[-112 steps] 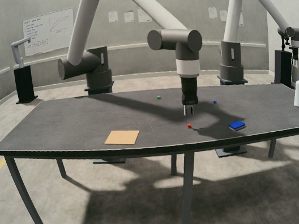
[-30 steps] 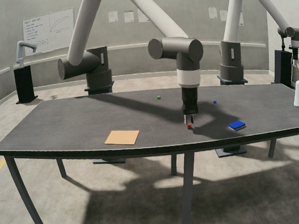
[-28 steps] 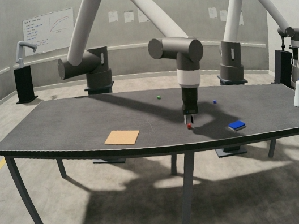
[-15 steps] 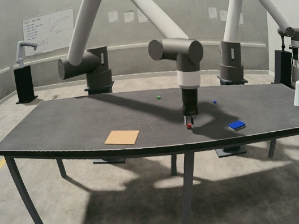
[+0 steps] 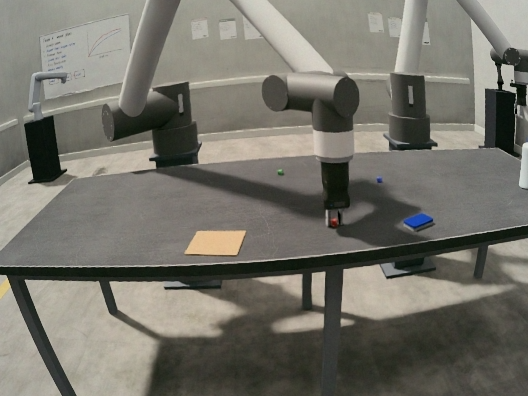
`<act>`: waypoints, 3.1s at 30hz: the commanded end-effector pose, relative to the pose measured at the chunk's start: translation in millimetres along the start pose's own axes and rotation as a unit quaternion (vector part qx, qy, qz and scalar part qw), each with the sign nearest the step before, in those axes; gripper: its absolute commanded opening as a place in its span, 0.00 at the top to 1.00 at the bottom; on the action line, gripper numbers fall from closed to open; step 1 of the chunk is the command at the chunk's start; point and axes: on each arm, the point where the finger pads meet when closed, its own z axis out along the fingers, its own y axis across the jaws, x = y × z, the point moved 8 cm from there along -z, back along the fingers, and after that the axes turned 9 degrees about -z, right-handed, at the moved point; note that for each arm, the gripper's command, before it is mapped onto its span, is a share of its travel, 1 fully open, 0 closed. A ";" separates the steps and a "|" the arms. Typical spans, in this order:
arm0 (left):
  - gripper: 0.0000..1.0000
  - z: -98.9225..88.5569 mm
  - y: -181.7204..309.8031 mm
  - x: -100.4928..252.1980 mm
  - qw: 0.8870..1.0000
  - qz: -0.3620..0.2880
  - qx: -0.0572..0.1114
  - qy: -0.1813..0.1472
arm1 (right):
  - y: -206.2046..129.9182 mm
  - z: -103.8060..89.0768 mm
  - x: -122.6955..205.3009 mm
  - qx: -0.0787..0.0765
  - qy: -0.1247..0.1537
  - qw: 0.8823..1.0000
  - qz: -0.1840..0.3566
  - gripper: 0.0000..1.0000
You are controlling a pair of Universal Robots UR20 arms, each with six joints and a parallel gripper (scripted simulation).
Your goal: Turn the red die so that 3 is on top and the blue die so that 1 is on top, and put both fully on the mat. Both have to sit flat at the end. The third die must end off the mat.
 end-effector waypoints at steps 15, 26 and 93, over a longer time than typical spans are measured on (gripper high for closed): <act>0.00 -0.5 -0.1 -0.3 1.000 0.000 0.000 0.000 | 0.2 1.2 -0.5 0.000 -0.001 1.000 0.000 0.36; 0.00 -0.5 -0.1 -0.3 1.000 0.000 0.000 0.000 | 0.2 1.2 -0.5 0.000 -0.001 1.000 0.000 0.66; 0.00 -0.5 -0.1 -0.3 1.000 0.000 0.000 0.000 | -63.6 -99.7 -8.8 0.000 -0.001 1.000 -0.019 0.66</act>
